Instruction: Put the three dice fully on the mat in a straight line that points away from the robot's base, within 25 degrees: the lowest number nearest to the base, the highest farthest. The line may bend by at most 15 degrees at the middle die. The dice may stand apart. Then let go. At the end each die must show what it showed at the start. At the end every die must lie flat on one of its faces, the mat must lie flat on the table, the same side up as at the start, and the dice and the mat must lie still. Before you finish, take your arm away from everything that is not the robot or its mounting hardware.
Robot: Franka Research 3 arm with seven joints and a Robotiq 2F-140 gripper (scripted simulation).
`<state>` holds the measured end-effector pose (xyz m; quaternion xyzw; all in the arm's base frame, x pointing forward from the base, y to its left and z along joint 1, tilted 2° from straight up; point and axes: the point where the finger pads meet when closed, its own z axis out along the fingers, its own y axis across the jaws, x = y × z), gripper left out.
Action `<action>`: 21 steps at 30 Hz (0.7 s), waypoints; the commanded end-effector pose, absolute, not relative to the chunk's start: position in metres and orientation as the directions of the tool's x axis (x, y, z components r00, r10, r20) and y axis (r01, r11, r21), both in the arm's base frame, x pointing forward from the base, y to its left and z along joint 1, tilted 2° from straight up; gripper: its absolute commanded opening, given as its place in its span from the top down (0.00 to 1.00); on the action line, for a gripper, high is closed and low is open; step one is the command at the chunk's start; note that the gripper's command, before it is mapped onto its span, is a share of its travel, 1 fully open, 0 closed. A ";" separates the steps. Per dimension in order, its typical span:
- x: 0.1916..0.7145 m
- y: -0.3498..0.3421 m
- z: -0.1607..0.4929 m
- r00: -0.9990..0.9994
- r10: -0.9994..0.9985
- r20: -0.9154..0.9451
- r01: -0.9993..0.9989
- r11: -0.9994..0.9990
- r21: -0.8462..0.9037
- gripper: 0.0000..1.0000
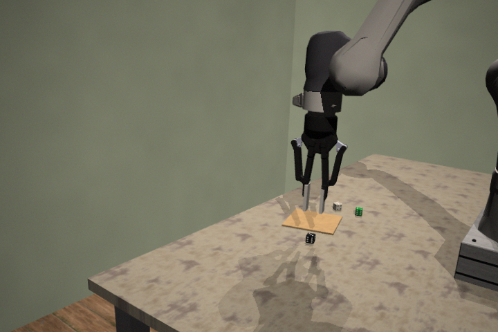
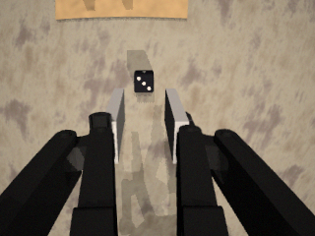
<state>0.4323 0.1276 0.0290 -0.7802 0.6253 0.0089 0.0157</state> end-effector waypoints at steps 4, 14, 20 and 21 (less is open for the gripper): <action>0.432 0.127 0.028 0.224 -0.974 -0.034 -0.974 -0.224 -0.011 0.79; 0.432 0.128 0.025 0.225 -0.974 -0.035 -0.974 -0.224 -0.011 0.79; 0.432 0.128 0.022 0.225 -0.974 -0.035 -0.974 -0.224 -0.011 0.79; 0.432 0.128 0.021 0.225 -0.974 -0.035 -0.974 -0.224 -0.011 0.79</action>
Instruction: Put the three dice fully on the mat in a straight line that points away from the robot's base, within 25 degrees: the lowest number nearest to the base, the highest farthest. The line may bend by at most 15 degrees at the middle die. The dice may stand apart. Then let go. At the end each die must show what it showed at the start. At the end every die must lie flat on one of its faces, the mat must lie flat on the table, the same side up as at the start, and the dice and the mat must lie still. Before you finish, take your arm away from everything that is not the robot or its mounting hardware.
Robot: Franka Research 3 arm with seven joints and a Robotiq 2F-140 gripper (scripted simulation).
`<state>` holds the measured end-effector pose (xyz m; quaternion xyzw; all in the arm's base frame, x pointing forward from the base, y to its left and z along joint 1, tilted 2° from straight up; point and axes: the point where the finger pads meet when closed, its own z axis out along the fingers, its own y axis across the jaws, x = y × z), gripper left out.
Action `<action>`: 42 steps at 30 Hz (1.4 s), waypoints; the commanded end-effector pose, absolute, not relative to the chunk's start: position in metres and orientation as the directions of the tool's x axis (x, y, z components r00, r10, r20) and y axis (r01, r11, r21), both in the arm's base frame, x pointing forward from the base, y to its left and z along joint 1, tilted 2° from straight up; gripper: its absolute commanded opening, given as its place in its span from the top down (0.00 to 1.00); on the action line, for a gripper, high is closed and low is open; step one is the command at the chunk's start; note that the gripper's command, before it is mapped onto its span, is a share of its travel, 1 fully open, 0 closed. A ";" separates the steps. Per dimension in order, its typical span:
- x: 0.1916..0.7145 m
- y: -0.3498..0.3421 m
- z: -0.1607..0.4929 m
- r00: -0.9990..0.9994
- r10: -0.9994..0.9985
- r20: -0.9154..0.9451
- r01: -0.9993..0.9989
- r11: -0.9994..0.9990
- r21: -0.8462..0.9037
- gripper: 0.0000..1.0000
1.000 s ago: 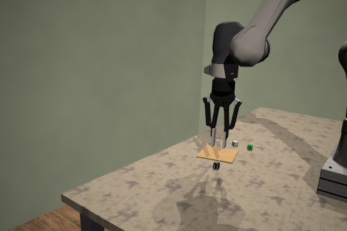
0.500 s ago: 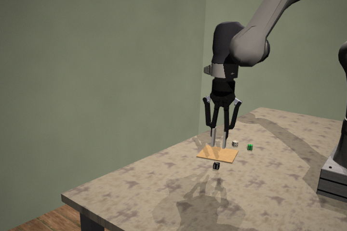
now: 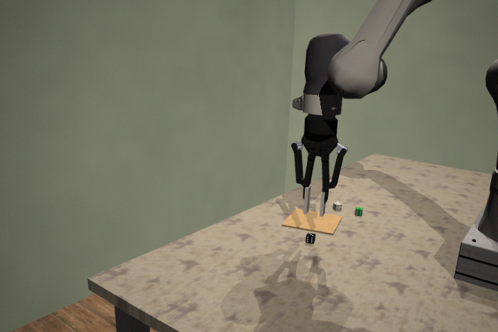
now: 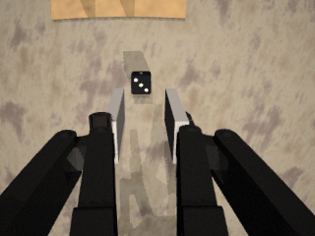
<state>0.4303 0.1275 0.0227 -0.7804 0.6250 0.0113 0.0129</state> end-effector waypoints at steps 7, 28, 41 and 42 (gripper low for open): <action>0.433 0.128 0.012 0.225 -0.974 -0.035 -0.974 -0.224 -0.011 0.79; 0.433 0.129 -0.017 0.225 -0.974 -0.035 -0.974 -0.224 -0.011 0.79; 0.433 0.129 -0.024 0.225 -0.974 -0.035 -0.974 -0.224 -0.011 0.79; 0.433 0.129 -0.025 0.225 -0.974 -0.035 -0.974 -0.224 -0.011 0.79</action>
